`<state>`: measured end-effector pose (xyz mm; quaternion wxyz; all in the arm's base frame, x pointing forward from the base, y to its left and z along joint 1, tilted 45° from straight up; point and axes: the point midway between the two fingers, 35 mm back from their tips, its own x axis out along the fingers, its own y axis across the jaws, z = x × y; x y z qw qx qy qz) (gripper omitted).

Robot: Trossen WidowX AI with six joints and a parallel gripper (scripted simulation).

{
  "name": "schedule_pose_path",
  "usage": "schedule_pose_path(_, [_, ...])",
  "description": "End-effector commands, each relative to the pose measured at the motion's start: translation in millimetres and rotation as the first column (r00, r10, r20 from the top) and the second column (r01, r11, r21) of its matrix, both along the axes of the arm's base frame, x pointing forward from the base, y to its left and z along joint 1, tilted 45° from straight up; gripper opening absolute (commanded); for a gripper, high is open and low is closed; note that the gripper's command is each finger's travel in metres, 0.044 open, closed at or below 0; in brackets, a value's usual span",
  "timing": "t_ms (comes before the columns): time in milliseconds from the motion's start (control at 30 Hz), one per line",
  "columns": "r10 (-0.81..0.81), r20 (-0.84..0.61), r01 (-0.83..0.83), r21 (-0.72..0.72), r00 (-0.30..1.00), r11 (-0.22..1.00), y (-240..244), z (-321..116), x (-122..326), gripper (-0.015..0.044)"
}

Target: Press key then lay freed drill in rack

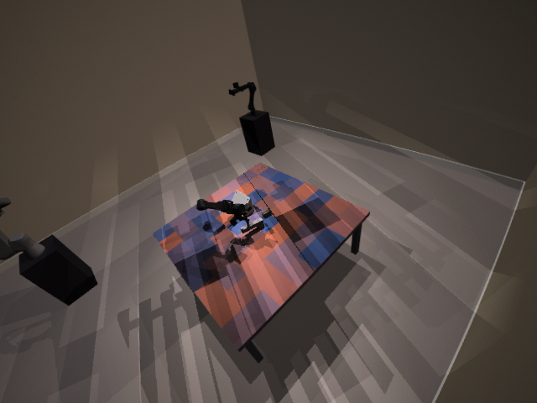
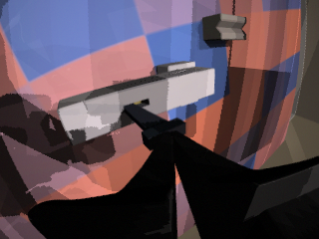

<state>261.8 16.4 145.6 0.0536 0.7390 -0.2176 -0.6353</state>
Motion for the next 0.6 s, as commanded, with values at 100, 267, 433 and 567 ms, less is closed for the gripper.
schedule_pose_path(100, [-0.025, -0.052, 0.023, -0.039, 0.998, 0.999, -15.5, -12.7, -7.9, 0.0])
schedule_pose_path(267, [-0.025, -0.052, 0.023, -0.039, 0.998, 0.999, -16.8, -13.6, -8.0, 0.0])
schedule_pose_path(433, [-0.025, -0.052, 0.023, -0.039, 0.998, 0.999, -18.1, -14.5, -8.1, 0.0])
schedule_pose_path(567, [-0.025, -0.052, 0.023, -0.04, 0.998, 0.999, -19.2, -15.3, -8.3, 0.0])
